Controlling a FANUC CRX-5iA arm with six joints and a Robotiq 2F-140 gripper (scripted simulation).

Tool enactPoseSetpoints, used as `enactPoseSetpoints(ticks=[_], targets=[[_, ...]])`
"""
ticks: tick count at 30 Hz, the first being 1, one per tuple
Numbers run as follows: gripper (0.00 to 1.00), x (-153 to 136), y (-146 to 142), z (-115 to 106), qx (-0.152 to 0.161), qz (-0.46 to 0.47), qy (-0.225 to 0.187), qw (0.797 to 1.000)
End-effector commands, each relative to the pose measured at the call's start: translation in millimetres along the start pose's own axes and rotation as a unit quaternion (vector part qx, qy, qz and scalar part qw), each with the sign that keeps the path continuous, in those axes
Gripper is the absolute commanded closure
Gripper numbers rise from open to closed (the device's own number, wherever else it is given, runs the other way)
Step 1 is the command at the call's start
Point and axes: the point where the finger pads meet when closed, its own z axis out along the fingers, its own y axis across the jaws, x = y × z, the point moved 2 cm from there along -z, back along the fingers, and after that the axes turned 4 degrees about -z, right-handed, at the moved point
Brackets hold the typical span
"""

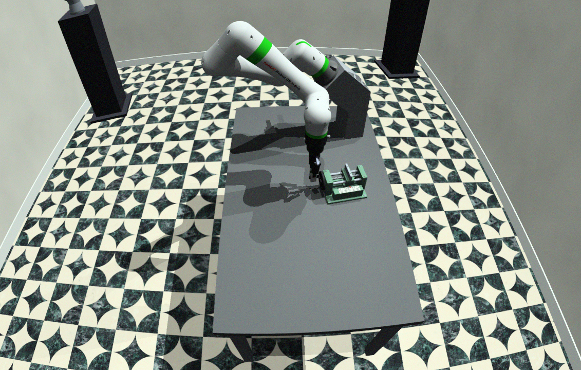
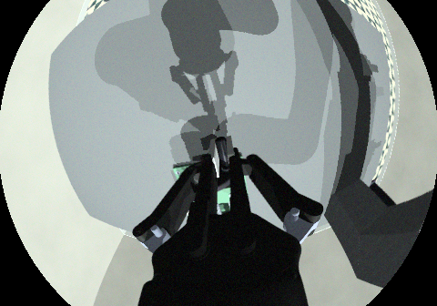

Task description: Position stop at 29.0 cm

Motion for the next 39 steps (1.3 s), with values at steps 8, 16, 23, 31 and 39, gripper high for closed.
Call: enactPoseSetpoints(ticks=[8,16,23,31,39], targets=[[0.96,0,-1,-11,0.0,0.0,0.0,1.0],[0.96,0,-4,-18,0.0,0.0,0.0,1.0],[0.96,1,-10,-26,0.0,0.0,0.0,1.0],[0.96,1,-22,-33,0.0,0.0,0.0,1.0],[0.96,3,-38,-35,0.0,0.0,0.0,1.0]])
